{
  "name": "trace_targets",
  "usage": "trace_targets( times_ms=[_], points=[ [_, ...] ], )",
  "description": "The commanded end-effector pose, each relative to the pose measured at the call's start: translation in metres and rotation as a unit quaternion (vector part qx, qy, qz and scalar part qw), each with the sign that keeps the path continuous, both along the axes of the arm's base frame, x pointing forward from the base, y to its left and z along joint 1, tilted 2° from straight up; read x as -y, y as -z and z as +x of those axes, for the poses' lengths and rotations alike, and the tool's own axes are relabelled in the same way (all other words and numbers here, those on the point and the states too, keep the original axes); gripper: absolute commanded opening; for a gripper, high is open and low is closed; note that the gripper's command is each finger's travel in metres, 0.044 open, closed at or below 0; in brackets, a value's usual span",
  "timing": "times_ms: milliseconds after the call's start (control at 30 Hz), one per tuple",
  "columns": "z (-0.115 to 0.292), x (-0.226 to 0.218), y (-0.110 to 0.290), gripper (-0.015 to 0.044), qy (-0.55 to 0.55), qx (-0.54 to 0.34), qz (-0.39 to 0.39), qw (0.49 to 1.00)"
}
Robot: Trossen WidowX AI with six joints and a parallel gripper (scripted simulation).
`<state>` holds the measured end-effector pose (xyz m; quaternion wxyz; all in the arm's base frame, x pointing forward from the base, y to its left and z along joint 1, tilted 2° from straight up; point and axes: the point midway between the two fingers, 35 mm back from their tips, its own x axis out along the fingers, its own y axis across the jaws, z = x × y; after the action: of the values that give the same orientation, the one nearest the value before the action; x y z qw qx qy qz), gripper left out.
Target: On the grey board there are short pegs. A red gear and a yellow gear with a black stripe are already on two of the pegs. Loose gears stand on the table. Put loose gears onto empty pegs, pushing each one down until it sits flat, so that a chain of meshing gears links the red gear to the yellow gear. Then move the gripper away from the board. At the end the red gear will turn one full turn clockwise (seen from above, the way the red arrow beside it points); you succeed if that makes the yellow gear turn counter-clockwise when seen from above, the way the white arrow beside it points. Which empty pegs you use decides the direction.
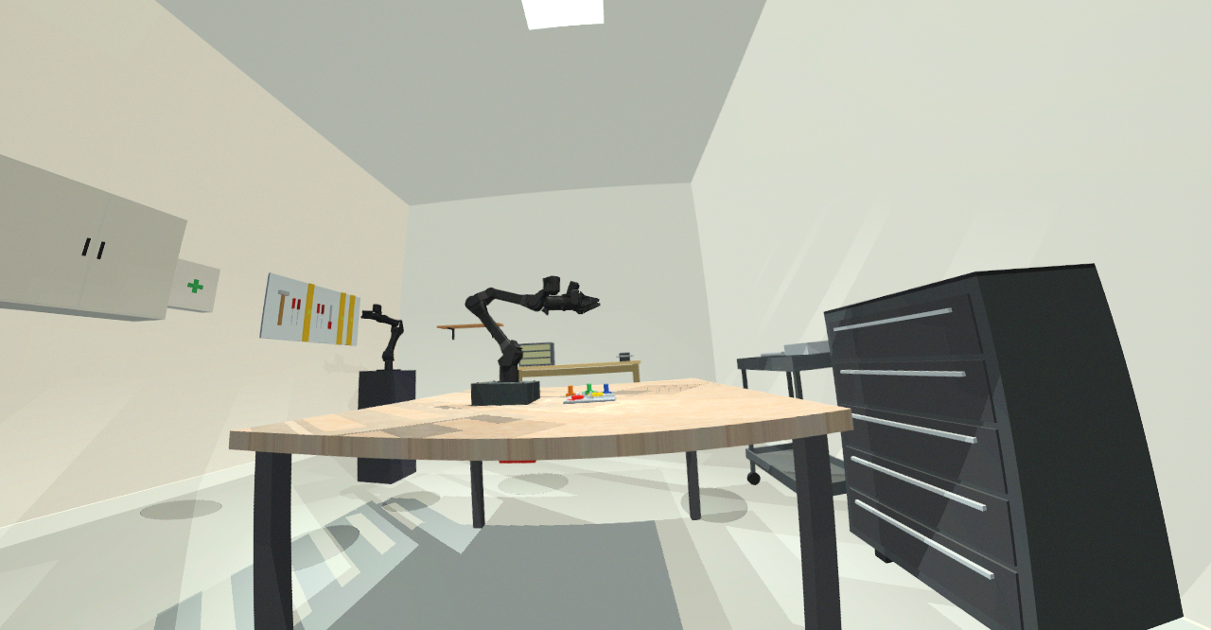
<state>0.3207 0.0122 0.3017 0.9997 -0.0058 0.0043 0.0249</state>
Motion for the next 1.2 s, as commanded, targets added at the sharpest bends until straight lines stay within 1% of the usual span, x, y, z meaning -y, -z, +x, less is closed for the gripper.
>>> trace_targets(
  times_ms=[0, 33, 100, 233, 300, 400, 533, 667, 733, 767, 867, 1067, 1167],
  points=[
    [0.0, -0.001, 0.001, 0.0426, -0.001, -0.003, -0.001, 1.0],
    [0.002, -0.003, 0.005, 0.044, -0.004, -0.011, -0.004, 1.0],
    [0.007, -0.011, 0.019, 0.044, -0.017, -0.042, -0.016, 0.999],
    [0.016, -0.041, 0.072, 0.044, -0.068, -0.155, -0.065, 0.983],
    [0.015, -0.054, 0.101, 0.044, -0.096, -0.218, -0.102, 0.966],
    [0.006, -0.074, 0.144, 0.044, -0.144, -0.31, -0.161, 0.926],
    [-0.021, -0.094, 0.195, 0.044, -0.216, -0.422, -0.242, 0.846],
    [-0.065, -0.107, 0.239, 0.044, -0.298, -0.526, -0.326, 0.727],
    [-0.088, -0.109, 0.252, 0.044, -0.334, -0.565, -0.36, 0.663],
    [-0.094, -0.109, 0.255, 0.044, -0.343, -0.575, -0.369, 0.645],
    [-0.102, -0.108, 0.257, 0.044, -0.346, -0.579, -0.371, 0.638],
    [-0.102, -0.108, 0.257, 0.044, -0.346, -0.579, -0.371, 0.638],
    [-0.102, -0.109, 0.267, 0.044, -0.346, -0.579, -0.371, 0.638]
  ],
)
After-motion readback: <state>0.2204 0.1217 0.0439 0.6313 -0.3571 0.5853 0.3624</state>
